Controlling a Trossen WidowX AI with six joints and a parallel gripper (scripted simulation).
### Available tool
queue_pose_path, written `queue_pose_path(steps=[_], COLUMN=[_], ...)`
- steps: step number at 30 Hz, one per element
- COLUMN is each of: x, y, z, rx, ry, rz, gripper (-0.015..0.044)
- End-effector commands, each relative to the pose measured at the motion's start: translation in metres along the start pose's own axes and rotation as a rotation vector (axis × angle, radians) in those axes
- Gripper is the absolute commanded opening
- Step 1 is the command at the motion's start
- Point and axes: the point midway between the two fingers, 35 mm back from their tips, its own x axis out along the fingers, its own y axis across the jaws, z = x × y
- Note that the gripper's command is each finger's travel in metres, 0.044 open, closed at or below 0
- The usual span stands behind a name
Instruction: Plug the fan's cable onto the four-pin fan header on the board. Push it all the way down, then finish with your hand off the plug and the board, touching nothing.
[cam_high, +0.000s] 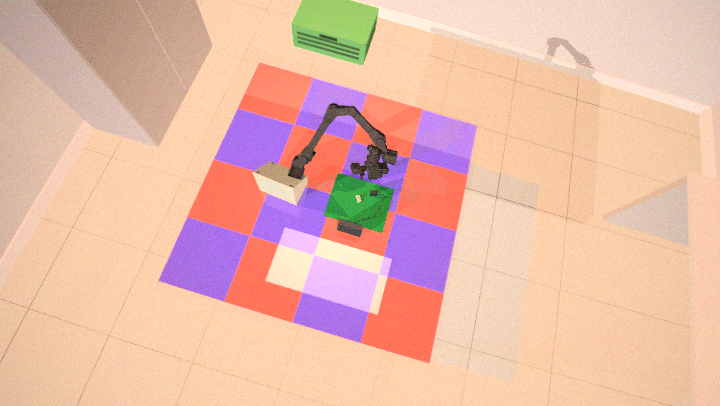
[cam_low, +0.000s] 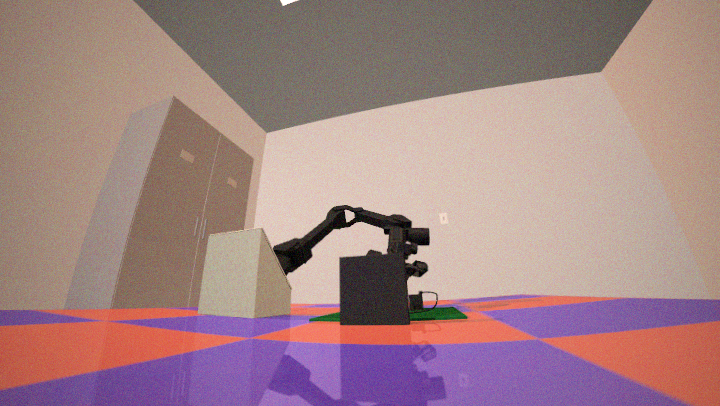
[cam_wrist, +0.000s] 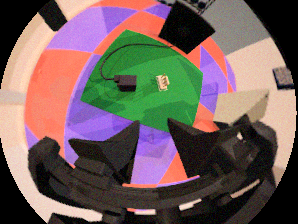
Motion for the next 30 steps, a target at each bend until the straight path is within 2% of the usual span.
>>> queue_pose_path(steps=[1,12,15,20,24,30], x=[-0.005,-0.028,-0.024,-0.026,-0.038,-0.057], y=[0.004,0.014,0.011,0.011,0.009,0.003], z=[0.002,0.009,0.007,0.011,0.035,0.068], rx=[-0.02,-0.078,-0.065,-0.113,-0.389,-0.828], ry=[0.083,0.281,0.248,0.246,0.211,0.16], rz=[0.05,0.24,0.203,0.213,0.244,0.299], gripper=[0.0205,0.0205,0.0205,0.0336,0.044,0.044])
